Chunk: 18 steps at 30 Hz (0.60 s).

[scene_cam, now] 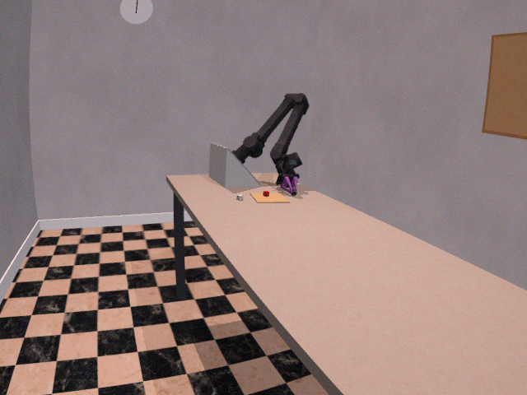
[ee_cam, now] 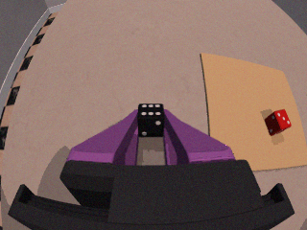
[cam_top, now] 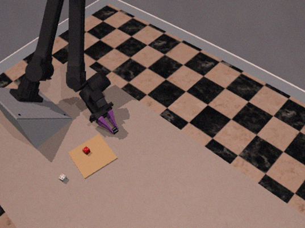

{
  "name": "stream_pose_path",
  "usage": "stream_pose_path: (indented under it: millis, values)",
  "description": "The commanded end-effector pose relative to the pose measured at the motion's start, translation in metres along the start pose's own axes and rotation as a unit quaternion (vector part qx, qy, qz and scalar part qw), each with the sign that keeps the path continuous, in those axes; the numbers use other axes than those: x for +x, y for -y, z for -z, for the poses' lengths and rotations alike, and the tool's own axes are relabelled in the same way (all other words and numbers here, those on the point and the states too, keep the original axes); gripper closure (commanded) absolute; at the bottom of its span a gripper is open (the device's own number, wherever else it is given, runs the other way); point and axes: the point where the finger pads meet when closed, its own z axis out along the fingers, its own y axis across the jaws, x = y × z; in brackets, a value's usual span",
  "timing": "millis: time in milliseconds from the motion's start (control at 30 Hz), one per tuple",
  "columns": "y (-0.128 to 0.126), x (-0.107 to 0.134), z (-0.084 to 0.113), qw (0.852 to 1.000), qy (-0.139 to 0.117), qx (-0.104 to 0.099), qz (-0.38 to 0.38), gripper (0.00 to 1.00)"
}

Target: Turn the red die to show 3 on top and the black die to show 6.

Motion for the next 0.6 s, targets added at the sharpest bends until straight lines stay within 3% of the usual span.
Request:
stream_pose_path:
  millis: [0,567]
  values:
    - [-0.0090,-0.0040,-0.0055,1.000,0.011,-0.012,-0.010,0.85]
    - [-0.0059,-0.0023,-0.0050,1.000,0.010,-0.009,-0.011,0.85]
